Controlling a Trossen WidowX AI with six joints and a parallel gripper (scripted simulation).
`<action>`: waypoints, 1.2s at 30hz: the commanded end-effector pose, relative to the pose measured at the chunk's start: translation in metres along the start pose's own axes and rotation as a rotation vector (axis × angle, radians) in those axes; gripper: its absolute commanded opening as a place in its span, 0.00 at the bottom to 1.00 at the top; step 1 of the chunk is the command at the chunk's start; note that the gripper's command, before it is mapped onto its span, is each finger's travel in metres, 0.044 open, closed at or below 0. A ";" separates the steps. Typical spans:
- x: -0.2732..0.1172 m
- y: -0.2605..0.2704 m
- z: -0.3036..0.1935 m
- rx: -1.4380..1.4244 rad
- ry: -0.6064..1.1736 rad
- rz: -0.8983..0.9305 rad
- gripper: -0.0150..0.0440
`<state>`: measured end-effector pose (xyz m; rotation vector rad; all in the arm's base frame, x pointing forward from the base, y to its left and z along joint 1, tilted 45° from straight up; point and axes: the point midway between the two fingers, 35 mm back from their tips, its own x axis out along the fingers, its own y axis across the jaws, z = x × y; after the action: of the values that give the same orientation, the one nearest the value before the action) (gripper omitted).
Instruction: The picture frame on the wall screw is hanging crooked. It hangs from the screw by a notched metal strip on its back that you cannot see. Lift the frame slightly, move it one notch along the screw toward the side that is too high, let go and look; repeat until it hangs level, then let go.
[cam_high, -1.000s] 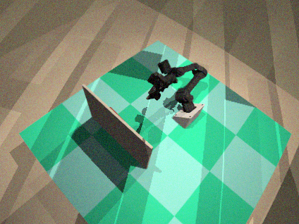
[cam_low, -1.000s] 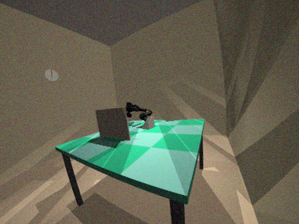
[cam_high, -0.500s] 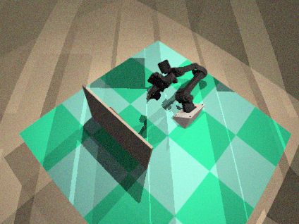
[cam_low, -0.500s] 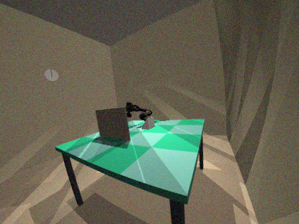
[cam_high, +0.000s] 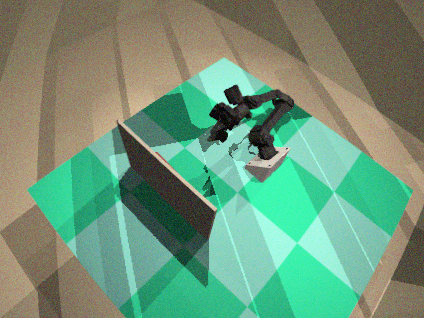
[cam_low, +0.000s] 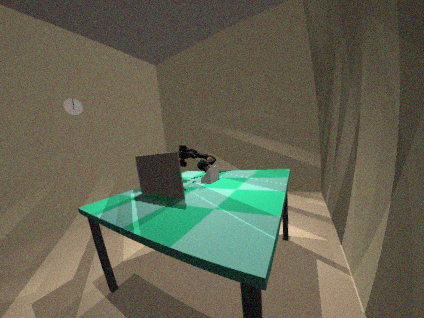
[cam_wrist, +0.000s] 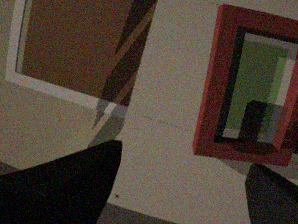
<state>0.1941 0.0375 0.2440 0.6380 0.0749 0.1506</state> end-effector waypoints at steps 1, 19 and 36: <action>0.000 0.001 0.000 -0.004 -0.001 0.005 0.69; 0.066 -0.035 0.010 -0.008 -0.008 0.009 0.69; 0.069 -0.039 0.009 -0.009 -0.008 0.010 0.69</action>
<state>0.2672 0.0120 0.2277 0.6347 0.0584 0.1558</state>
